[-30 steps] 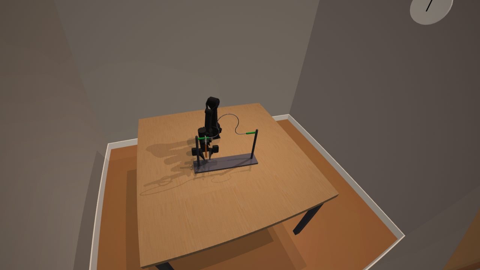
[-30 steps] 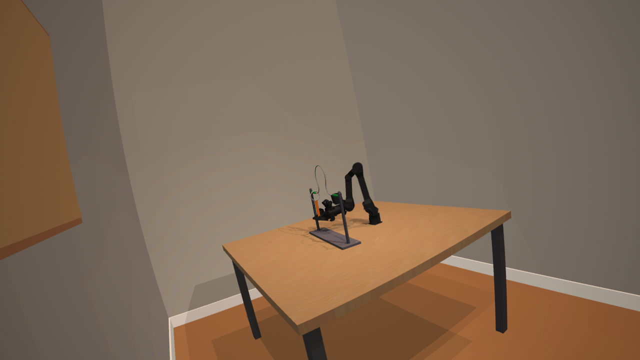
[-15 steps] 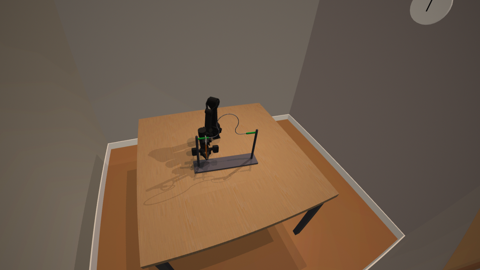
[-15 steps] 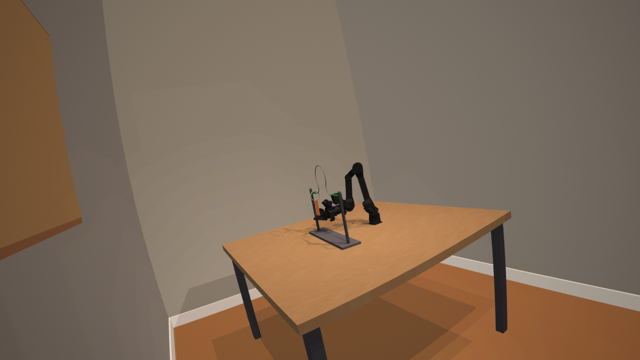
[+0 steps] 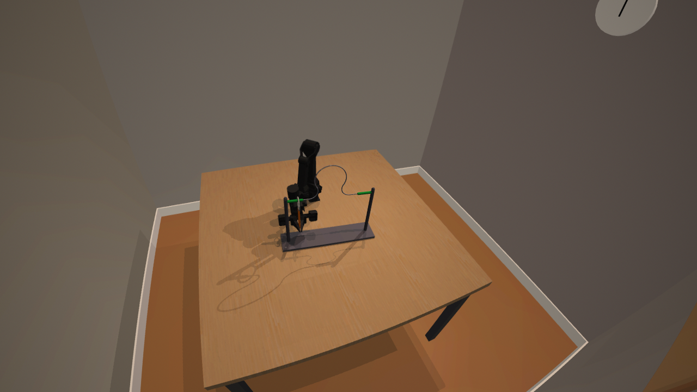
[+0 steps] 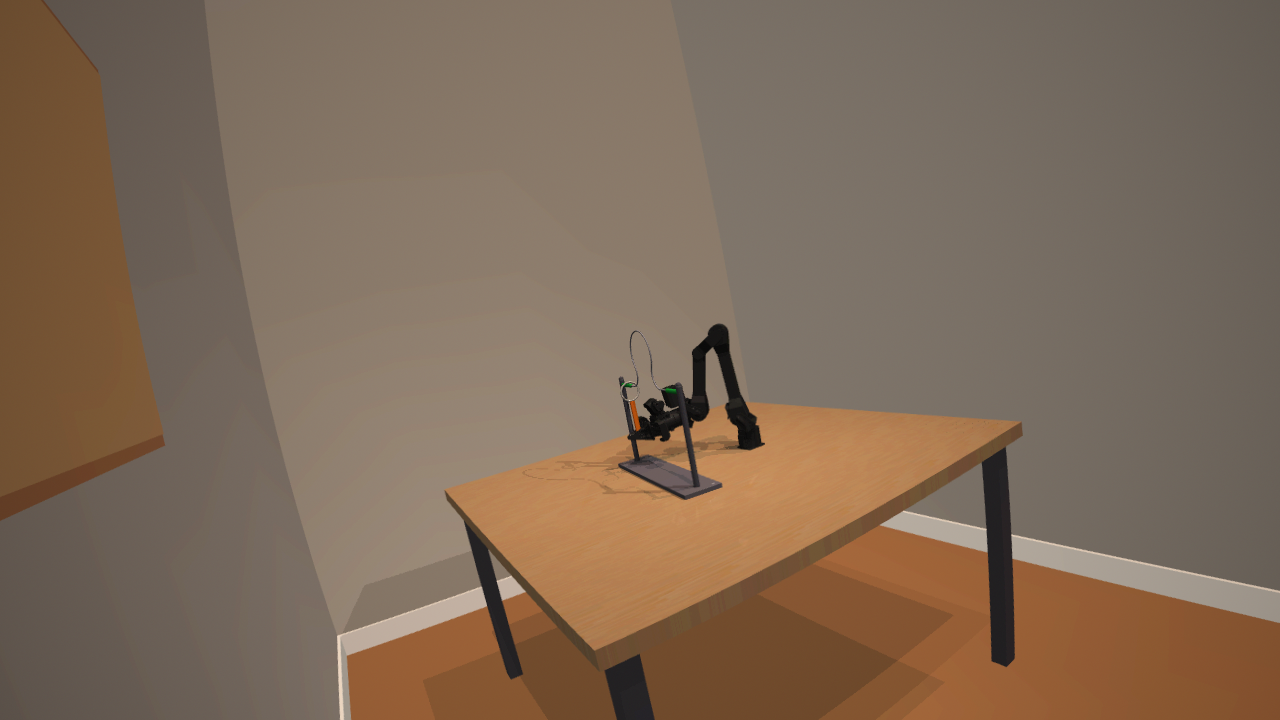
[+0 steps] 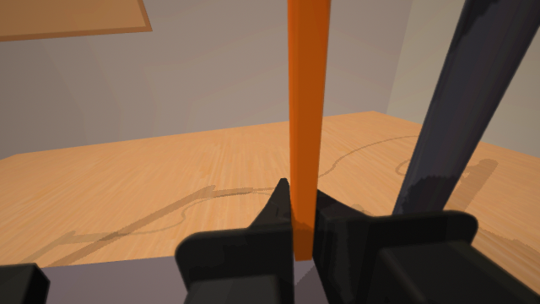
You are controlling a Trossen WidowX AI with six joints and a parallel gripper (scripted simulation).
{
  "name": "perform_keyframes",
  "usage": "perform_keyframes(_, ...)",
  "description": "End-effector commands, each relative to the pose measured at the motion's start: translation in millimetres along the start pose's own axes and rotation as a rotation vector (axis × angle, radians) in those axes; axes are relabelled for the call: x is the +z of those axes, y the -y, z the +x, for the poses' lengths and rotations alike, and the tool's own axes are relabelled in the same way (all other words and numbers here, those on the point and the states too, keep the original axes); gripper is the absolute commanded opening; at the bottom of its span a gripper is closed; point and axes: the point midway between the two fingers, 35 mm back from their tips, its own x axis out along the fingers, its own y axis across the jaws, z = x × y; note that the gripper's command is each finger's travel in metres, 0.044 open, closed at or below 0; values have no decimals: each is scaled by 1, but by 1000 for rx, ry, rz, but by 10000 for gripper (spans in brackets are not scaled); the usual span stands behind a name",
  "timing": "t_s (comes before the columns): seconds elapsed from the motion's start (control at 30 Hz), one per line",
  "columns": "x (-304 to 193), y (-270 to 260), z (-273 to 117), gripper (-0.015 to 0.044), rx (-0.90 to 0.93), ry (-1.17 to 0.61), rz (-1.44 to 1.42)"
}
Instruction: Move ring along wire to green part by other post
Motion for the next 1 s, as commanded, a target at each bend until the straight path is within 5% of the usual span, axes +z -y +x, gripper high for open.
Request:
perform_keyframes(0.0,14,1,0,-150,5,20,-20)
perform_keyframes(0.97,19,2,0,-150,6,20,-21)
